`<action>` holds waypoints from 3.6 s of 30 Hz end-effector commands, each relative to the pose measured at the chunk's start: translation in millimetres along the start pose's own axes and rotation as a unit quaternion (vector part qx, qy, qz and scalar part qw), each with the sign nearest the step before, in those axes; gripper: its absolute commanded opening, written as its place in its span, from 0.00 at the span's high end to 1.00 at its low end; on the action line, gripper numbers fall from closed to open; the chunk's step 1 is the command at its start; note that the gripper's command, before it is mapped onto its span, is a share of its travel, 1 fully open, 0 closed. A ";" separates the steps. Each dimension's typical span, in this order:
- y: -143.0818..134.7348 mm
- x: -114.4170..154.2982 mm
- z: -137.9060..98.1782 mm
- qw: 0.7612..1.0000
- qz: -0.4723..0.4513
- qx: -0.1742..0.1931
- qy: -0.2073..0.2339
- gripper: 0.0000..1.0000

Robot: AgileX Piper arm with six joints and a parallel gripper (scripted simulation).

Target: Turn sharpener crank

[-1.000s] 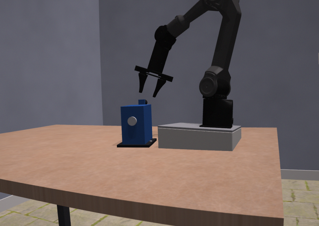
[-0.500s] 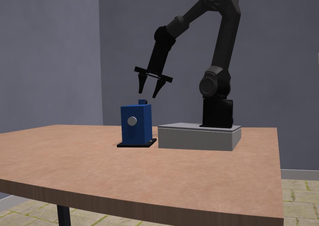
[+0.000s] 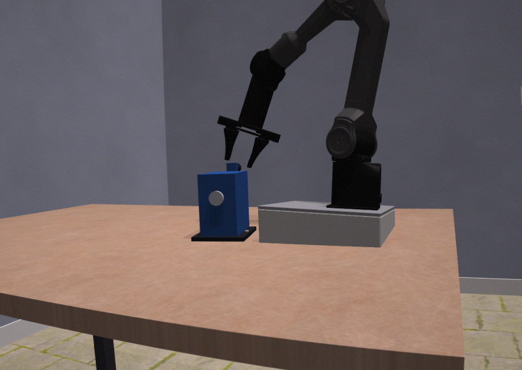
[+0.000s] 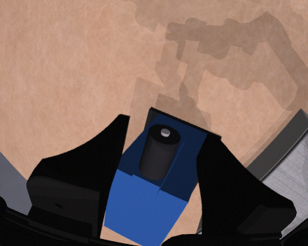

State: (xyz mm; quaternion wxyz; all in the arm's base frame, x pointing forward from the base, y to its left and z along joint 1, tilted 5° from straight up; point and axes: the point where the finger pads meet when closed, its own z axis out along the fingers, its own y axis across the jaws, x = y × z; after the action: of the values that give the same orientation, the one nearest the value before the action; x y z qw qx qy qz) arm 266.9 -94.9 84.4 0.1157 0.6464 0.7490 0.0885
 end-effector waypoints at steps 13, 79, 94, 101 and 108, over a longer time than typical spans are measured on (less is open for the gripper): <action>0.2 0.0 14.2 1.000 0.000 0.000 0.000 0.31; 7.9 -0.5 17.4 1.000 0.000 0.000 0.000 0.80; 16.1 -0.5 22.9 1.000 0.000 -0.001 0.000 0.80; 21.0 -0.5 27.6 1.000 0.000 -0.001 0.000 0.80; 25.2 -0.4 32.8 1.000 0.000 -0.001 0.000 0.80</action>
State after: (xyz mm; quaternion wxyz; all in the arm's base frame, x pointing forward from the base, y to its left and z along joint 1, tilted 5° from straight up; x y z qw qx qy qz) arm 297.9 -92.1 60.8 0.1153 0.6461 0.7493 0.0884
